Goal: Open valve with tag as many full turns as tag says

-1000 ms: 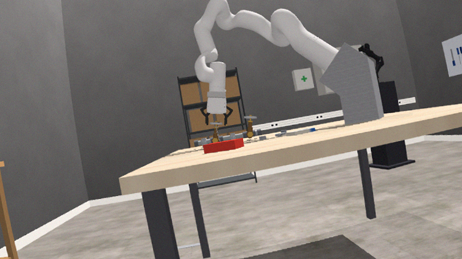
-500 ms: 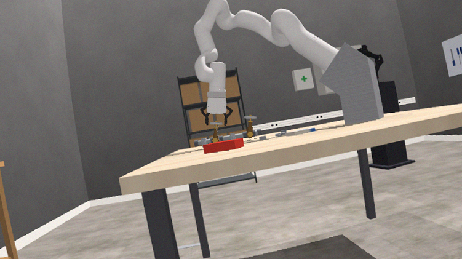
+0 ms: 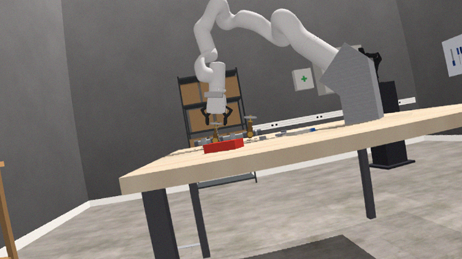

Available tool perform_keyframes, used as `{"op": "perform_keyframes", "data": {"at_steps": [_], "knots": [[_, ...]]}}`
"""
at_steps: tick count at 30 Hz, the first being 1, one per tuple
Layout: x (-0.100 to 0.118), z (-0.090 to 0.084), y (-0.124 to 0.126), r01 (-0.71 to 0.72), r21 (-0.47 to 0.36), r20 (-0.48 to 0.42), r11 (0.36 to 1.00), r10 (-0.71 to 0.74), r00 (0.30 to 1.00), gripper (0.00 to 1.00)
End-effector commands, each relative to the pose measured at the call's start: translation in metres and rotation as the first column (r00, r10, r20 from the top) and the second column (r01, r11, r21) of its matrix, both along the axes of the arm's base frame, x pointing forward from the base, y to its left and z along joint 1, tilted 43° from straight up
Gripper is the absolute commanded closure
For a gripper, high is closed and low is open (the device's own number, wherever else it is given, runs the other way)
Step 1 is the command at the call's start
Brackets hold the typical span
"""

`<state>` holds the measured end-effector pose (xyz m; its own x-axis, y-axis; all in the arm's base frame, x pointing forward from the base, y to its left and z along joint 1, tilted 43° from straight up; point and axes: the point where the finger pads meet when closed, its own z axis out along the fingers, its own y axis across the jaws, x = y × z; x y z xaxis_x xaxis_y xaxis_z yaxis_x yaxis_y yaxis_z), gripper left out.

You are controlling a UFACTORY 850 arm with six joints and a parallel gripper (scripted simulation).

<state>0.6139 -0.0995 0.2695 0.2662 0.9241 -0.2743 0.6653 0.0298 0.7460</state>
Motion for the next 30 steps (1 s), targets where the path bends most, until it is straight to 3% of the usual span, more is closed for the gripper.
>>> {"op": "perform_keyframes", "data": {"at_steps": [1, 6, 8, 11, 15, 23, 25, 26, 30], "knots": [[0.0003, 0.0006, 0.0002, 0.107, 0.142, 0.073, 0.984, -0.119, 0.99, 0.0], [0.0003, 0.0006, 0.0002, 0.246, 0.352, 0.133, 0.903, -0.308, 0.942, 0.0], [0.0003, 0.0006, 0.0002, 0.246, 0.352, 0.133, 0.903, -0.308, 0.942, 0.0], [0.0003, 0.0006, 0.0002, 0.325, 0.511, 0.15, 0.796, -0.455, 0.878, 0.0], [0.0003, 0.0006, 0.0002, 0.379, 0.629, 0.133, 0.679, -0.574, 0.808, 0.0], [0.0003, 0.0006, 0.0002, 0.418, 0.836, 0.031, 0.355, -0.792, 0.61, 0.0], [0.0003, 0.0006, 0.0002, 0.418, 0.836, 0.031, 0.355, -0.792, 0.61, 0.0], [0.0003, 0.0006, 0.0002, 0.397, 0.89, -0.021, 0.226, -0.847, 0.531, 0.0], [0.0003, 0.0006, 0.0001, 0.366, 0.927, -0.095, 0.081, -0.893, 0.44, 0.0]]}}
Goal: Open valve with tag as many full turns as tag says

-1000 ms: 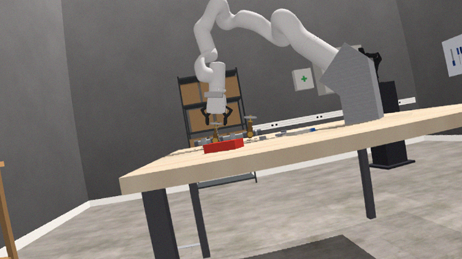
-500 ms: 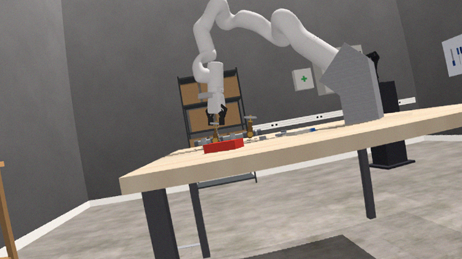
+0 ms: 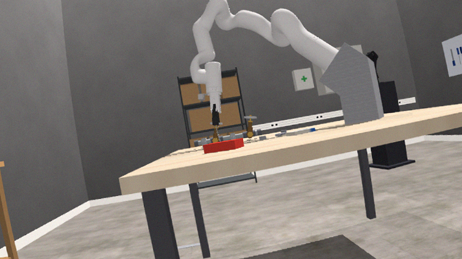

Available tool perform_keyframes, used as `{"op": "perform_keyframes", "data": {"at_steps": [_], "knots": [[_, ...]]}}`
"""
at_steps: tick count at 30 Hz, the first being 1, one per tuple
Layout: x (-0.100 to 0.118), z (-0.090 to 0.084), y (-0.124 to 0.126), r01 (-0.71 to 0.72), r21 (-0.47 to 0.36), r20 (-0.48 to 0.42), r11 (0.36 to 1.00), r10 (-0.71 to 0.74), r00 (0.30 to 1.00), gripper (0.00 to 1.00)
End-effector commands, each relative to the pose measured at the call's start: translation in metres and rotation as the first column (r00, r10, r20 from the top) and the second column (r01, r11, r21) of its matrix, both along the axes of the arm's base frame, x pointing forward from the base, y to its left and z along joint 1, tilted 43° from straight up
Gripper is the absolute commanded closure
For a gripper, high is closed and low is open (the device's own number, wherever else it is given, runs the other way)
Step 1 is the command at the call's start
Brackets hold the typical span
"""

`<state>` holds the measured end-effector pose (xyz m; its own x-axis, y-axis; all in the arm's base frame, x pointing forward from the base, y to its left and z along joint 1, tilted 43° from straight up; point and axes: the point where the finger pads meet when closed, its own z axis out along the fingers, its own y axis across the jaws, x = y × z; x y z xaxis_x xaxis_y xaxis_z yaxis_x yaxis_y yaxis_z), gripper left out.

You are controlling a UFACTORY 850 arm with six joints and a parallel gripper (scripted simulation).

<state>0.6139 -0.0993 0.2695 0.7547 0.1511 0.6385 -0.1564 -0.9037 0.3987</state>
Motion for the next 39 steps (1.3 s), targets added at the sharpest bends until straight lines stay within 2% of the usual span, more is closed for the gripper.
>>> {"op": "perform_keyframes", "data": {"at_steps": [1, 5, 10, 12, 13, 16, 19, 24, 39], "knots": [[0.0002, 0.0005, 0.0, 0.146, 0.192, 0.12, 0.97, -0.171, 0.978, 0.0], [0.0002, 0.0005, 0.0, 0.255, 0.34, 0.154, 0.905, -0.321, 0.935, 0.0], [0.0002, 0.0005, 0.0, 0.358, 0.515, 0.165, 0.779, -0.499, 0.85, 0.0], [0.0002, 0.0005, 0.0, 0.358, 0.515, 0.165, 0.779, -0.499, 0.85, 0.0], [0.0002, 0.0005, 0.0, 0.394, 0.609, 0.161, 0.688, -0.594, 0.789, 0.0], [0.0002, 0.0005, 0.0, 0.413, 0.675, 0.148, 0.612, -0.66, 0.737, 0.0], [0.0002, 0.0005, 0.0, 0.417, 0.755, 0.128, 0.506, -0.737, 0.664, 0.0], [0.0002, 0.0005, 0.0, 0.36, 0.866, 0.102, 0.347, -0.828, 0.551, 0.0], [0.0002, 0.0005, 0.0, 0.358, 0.868, 0.102, 0.344, -0.829, 0.549, 0.0]]}}
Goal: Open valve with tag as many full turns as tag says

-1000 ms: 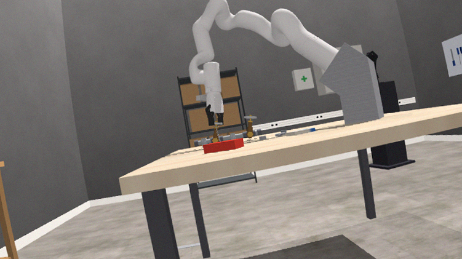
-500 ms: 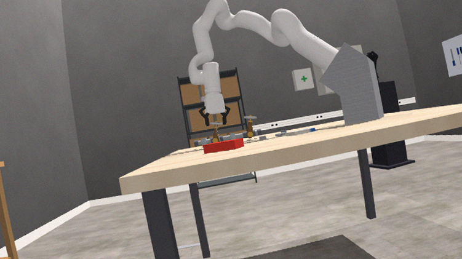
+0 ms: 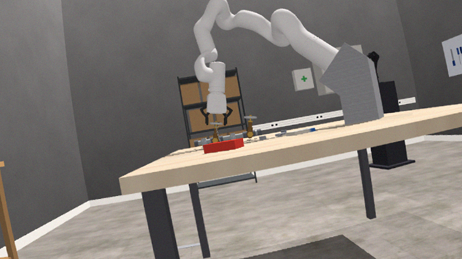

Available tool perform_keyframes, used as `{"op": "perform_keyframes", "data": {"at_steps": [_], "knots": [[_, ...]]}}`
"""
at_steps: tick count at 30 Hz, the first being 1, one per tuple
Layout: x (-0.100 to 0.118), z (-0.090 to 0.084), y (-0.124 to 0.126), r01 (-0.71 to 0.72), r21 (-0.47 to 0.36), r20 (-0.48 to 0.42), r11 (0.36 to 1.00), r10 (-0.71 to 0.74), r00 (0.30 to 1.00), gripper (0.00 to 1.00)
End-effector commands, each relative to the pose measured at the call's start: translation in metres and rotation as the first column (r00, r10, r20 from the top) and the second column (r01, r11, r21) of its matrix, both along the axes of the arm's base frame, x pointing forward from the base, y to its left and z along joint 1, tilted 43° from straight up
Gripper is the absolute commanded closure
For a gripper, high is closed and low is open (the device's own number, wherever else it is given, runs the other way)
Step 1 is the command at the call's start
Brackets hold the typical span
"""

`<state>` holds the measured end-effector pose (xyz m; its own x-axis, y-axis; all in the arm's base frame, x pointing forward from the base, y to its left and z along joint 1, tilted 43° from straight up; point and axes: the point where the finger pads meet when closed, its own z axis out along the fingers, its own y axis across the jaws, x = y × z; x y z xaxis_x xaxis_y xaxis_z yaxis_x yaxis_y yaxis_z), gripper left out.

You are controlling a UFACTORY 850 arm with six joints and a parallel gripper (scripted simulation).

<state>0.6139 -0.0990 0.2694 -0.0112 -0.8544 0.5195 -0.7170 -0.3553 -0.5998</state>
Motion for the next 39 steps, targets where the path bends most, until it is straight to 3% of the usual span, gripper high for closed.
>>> {"op": "perform_keyframes", "data": {"at_steps": [1, 29, 39], "knots": [[0.0003, 0.0006, -0.0003, -0.003, 0.001, 0.009, 1.0, 0.003, 1.0, 1.0], [0.0003, 0.0006, -0.0003, -0.005, -0.002, 0.008, 1.0, 0.005, 1.0, 1.0], [0.0003, 0.0006, -0.0003, -0.074, -0.079, -0.038, 0.994, 0.072, 0.997, 1.0]]}}
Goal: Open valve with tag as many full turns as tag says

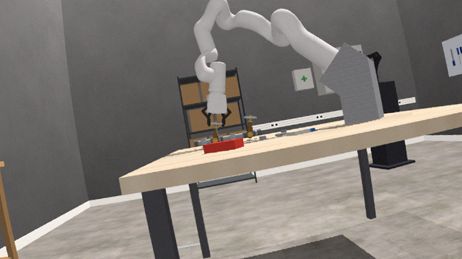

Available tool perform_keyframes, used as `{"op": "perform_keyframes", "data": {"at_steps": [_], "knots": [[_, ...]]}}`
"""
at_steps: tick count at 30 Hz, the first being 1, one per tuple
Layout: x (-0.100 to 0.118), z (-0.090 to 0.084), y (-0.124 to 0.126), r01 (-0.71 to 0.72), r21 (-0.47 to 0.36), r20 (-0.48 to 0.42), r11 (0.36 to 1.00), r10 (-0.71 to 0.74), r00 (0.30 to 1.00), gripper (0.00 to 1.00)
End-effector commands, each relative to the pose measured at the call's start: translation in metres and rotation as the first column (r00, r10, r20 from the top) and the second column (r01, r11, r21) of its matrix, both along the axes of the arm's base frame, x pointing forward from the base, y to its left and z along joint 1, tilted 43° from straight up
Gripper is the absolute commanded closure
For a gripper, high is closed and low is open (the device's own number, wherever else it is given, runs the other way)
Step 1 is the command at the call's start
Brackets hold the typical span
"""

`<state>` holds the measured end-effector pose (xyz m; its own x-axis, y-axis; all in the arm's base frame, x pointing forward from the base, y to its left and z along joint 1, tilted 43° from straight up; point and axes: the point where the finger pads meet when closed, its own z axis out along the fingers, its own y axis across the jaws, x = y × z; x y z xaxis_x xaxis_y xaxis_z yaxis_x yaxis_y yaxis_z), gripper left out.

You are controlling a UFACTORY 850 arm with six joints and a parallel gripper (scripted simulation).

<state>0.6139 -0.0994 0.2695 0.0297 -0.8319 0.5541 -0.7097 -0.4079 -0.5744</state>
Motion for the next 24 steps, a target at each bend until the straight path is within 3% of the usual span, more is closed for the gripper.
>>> {"op": "perform_keyframes", "data": {"at_steps": [1, 7, 12, 17, 19, 24], "knots": [[0.0003, 0.0005, 0.0001, -0.033, -0.039, -0.022, 0.999, 0.033, 0.999, 1.0], [0.0003, 0.0005, 0.0001, -0.125, -0.136, -0.084, 0.983, 0.114, 0.99, 1.0], [0.0003, 0.0005, 0.0001, -0.261, -0.262, -0.185, 0.929, 0.217, 0.958, 1.0], [0.0003, 0.0005, 0.0001, -0.434, -0.39, -0.328, 0.812, 0.318, 0.89, 1.0], [0.0003, 0.0005, 0.0001, -0.434, -0.39, -0.328, 0.812, 0.318, 0.89, 1.0], [0.0003, 0.0005, 0.0001, -0.614, -0.483, -0.497, 0.624, 0.383, 0.779, 1.0]]}}
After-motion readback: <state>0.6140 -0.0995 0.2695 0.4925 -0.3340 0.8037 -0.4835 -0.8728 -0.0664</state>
